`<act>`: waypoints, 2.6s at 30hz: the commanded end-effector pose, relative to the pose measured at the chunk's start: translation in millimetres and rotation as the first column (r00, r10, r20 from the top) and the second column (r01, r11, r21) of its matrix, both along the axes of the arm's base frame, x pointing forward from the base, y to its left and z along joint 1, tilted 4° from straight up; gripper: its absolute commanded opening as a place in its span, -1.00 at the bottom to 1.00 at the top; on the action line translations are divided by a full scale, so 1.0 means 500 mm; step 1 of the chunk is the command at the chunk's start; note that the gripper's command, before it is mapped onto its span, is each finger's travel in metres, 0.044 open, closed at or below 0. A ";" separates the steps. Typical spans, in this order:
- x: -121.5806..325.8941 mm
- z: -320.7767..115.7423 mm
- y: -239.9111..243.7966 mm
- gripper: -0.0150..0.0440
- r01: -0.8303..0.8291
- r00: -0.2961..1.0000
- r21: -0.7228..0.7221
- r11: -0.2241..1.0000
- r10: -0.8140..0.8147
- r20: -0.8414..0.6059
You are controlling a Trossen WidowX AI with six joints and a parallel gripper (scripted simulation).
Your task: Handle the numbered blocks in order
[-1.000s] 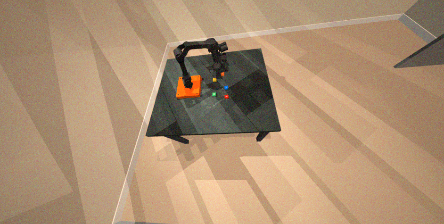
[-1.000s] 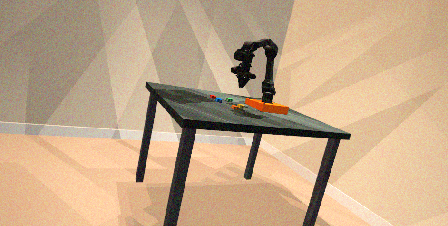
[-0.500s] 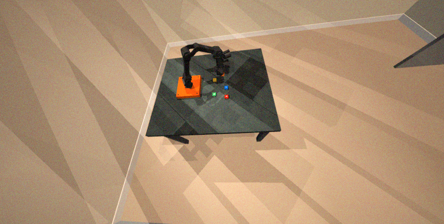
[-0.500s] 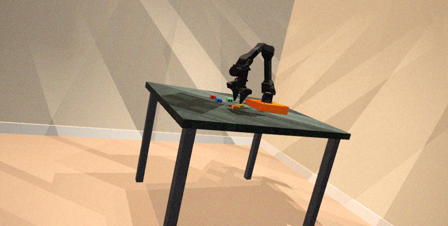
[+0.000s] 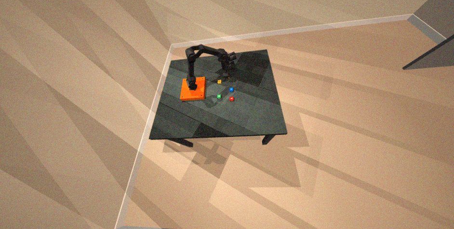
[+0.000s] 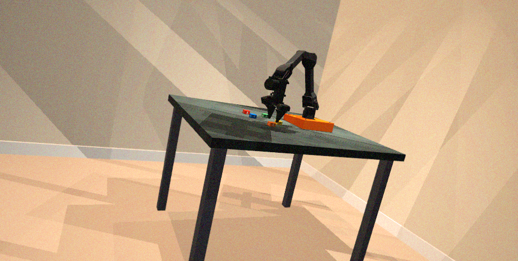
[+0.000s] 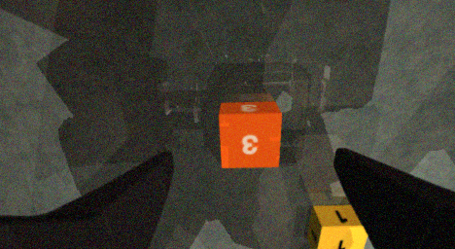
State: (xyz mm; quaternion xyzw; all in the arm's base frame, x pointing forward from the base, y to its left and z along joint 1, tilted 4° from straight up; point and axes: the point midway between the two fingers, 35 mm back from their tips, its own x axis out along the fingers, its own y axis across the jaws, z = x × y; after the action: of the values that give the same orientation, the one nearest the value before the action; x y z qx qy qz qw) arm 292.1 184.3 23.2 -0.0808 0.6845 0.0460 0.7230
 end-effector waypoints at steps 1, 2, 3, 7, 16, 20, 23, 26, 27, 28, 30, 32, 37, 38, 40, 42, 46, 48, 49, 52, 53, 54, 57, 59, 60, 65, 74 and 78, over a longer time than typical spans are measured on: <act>-0.001 -0.016 -0.003 0.86 -0.005 1.000 -0.007 1.000 0.005 -0.003; -0.001 -0.019 -0.004 0.86 -0.005 1.000 -0.007 1.000 0.005 -0.003; -0.001 -0.022 -0.004 0.86 -0.005 1.000 -0.007 1.000 0.005 -0.003; -0.001 -0.034 -0.005 0.86 -0.005 1.000 -0.007 1.000 0.005 -0.003; 0.000 -0.042 -0.006 0.42 -0.005 1.000 -0.007 1.000 0.005 -0.003; 0.000 -0.042 -0.006 0.06 -0.005 1.000 -0.007 1.000 0.005 -0.003; 0.000 -0.042 -0.006 -0.08 -0.005 1.000 -0.007 1.000 0.005 -0.003; 0.000 -0.042 -0.006 -0.08 -0.005 1.000 -0.007 1.000 0.005 -0.003; 0.000 -0.042 -0.006 -0.08 -0.005 1.000 -0.007 1.000 0.005 -0.003; 0.000 -0.042 -0.006 -0.08 -0.005 1.000 -0.007 1.000 0.005 -0.003; 0.000 -0.042 -0.006 -0.08 -0.005 1.000 -0.007 1.000 0.005 -0.003; 0.000 -0.042 -0.006 -0.08 -0.005 1.000 -0.007 1.000 0.005 -0.003; 0.000 -0.042 -0.006 -0.08 -0.005 1.000 -0.007 1.000 0.005 -0.003; 0.000 -0.042 -0.006 -0.08 -0.005 1.000 -0.007 1.000 0.005 -0.003; 0.000 -0.042 -0.006 -0.08 -0.005 1.000 -0.007 1.000 0.005 -0.003; 0.000 -0.042 -0.006 -0.08 -0.005 1.000 -0.007 1.000 0.005 -0.003; 0.000 -0.042 -0.006 0.18 -0.005 1.000 -0.007 1.000 0.005 -0.003; 0.000 -0.042 -0.006 0.36 -0.005 1.000 -0.007 1.000 0.005 -0.003; 0.000 -0.042 -0.006 0.45 -0.005 1.000 -0.007 1.000 0.005 -0.003; 0.000 -0.042 -0.006 0.72 -0.005 1.000 -0.007 1.000 0.005 -0.003; 0.000 -0.042 -0.006 0.81 -0.005 1.000 -0.007 1.000 0.005 -0.003; 0.000 -0.042 -0.006 0.86 -0.005 1.000 -0.007 1.000 0.005 -0.003; 0.000 -0.036 -0.005 0.86 -0.005 1.000 -0.007 1.000 0.005 -0.003; -0.002 0.007 -0.002 0.86 -0.005 1.000 -0.007 1.000 0.005 -0.003; -0.004 0.024 -0.002 0.86 -0.005 1.000 -0.007 1.000 0.005 -0.003; -0.004 0.035 -0.001 0.78 -0.005 1.000 -0.007 1.000 0.005 -0.003; -0.013 0.192 0.007 -0.03 -0.005 1.000 -0.006 1.000 0.005 -0.003; -0.013 0.192 0.007 -0.08 -0.005 1.000 -0.006 1.000 0.005 -0.003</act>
State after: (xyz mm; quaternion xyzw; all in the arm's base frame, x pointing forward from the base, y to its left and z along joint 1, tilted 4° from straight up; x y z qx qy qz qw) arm 287.4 189.2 122.0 -0.0810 0.6793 0.0521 0.7275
